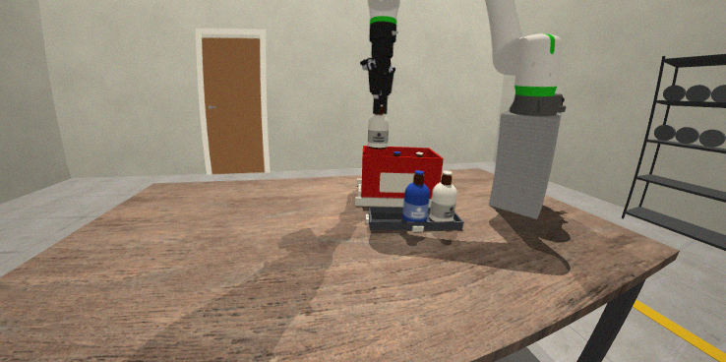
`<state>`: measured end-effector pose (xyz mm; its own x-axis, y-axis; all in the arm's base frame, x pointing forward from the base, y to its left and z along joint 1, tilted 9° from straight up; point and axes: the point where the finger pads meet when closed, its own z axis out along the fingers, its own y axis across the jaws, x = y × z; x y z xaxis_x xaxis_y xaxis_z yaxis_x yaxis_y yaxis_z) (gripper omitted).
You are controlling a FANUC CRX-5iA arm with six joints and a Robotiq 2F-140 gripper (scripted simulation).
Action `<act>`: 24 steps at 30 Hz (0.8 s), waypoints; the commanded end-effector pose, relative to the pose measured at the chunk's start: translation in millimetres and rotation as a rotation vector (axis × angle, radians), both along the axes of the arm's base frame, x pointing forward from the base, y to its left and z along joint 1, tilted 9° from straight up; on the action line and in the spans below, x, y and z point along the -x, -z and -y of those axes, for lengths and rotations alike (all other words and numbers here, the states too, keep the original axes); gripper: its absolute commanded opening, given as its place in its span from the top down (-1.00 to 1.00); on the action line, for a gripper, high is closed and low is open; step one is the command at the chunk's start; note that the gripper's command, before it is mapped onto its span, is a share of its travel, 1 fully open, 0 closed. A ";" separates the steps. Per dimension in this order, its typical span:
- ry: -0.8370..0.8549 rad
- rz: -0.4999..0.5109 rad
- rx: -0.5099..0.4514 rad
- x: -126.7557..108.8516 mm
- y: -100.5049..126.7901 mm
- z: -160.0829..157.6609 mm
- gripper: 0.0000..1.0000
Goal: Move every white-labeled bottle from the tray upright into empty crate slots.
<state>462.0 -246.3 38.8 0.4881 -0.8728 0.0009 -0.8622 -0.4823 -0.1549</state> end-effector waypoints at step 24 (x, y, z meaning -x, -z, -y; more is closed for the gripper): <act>0.000 0.002 0.001 5.5 2.2 33.1 0.80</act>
<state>456.1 -278.4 35.6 0.4881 -0.8728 0.0009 -0.8621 -0.4824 -0.1550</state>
